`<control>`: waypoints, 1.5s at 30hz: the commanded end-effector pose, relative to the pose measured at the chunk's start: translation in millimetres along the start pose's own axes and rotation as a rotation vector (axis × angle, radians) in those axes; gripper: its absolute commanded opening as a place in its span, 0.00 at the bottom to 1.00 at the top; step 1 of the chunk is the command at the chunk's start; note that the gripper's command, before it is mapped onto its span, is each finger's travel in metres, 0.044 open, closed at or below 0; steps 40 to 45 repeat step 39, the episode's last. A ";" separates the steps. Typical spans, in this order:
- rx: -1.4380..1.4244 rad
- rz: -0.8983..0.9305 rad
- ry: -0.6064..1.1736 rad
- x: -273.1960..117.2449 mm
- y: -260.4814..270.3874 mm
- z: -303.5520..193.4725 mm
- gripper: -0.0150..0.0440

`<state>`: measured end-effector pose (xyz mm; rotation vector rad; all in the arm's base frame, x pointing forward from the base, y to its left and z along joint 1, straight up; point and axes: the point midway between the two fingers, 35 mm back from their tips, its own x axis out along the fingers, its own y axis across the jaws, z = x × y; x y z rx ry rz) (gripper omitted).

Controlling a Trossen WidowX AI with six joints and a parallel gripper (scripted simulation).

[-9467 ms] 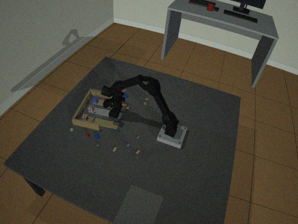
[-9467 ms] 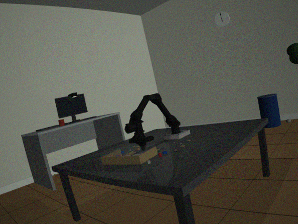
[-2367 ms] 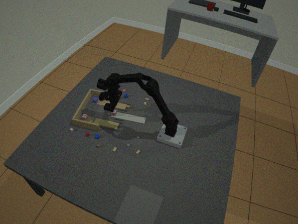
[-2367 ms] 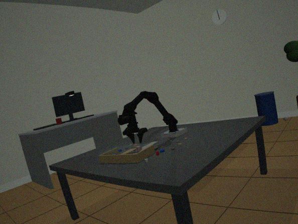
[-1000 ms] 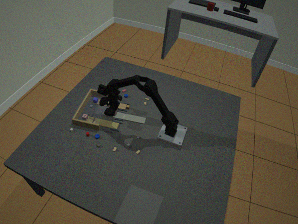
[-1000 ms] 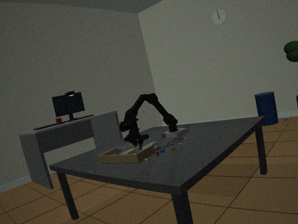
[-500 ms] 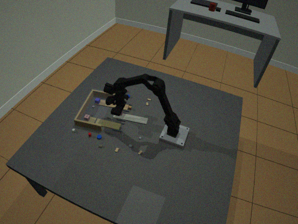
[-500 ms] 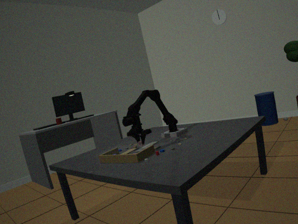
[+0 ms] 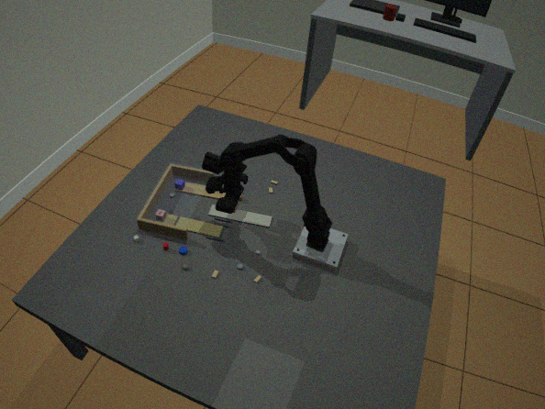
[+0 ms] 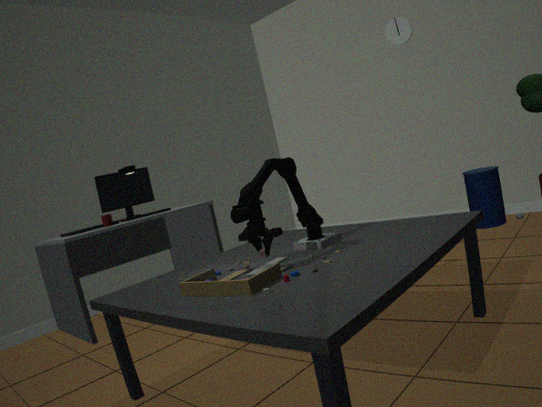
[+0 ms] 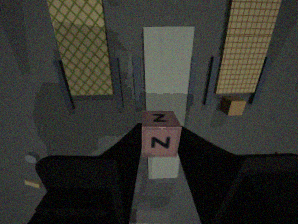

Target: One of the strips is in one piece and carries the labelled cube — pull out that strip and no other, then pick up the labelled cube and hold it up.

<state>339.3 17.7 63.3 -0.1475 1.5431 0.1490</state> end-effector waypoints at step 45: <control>0.004 -0.004 -0.002 -35.2 4.8 -36.2 0.25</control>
